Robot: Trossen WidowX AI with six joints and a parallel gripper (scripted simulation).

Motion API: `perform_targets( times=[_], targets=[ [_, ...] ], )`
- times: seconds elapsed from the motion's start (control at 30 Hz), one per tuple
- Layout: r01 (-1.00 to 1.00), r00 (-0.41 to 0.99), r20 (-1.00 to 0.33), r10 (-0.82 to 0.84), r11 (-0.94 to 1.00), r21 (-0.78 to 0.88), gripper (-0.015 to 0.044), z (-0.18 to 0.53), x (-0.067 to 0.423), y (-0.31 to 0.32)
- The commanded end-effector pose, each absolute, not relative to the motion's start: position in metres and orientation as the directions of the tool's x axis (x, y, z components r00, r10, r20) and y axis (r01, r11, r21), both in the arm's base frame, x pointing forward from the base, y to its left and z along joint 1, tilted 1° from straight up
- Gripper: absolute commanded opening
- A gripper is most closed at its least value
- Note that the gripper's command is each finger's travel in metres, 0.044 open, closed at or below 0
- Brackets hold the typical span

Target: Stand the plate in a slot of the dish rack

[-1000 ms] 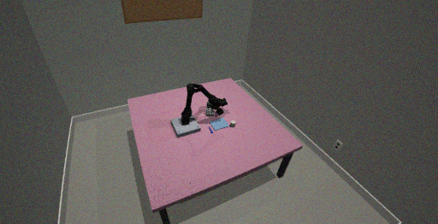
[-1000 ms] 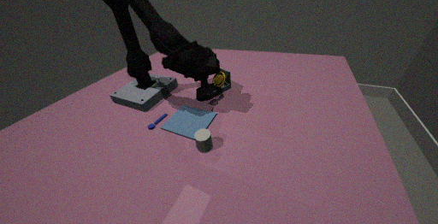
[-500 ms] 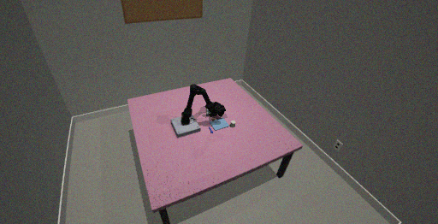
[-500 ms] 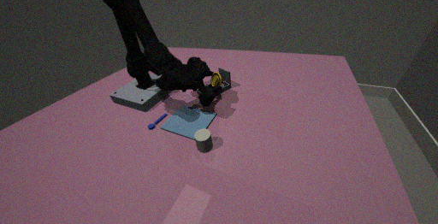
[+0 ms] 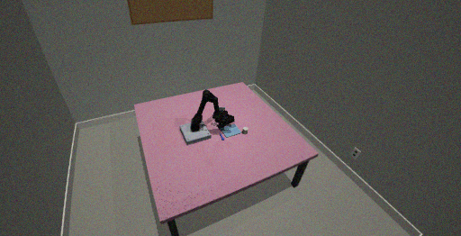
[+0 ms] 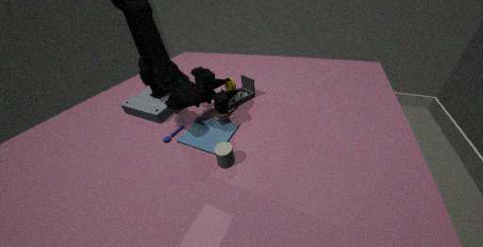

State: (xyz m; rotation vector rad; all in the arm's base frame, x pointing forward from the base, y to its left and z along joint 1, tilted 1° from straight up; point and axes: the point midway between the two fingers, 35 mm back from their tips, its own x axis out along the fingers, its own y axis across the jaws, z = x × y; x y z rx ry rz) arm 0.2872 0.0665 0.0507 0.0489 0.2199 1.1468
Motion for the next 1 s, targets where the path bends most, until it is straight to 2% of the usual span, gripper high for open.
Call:
perform_targets(
  times=[0.0,0.2,0.97],
  targets=[
    [-0.919,0.379,-0.093,0.921,0.386,0.083,0.0000,0.051,0.275,0.066],
    [-0.934,0.356,-0.016,0.934,0.355,-0.036,0.0000,0.056,0.260,0.065],
    [-0.934,0.356,-0.023,0.934,0.355,-0.034,0.0000,0.039,0.265,0.067]
  ],
)
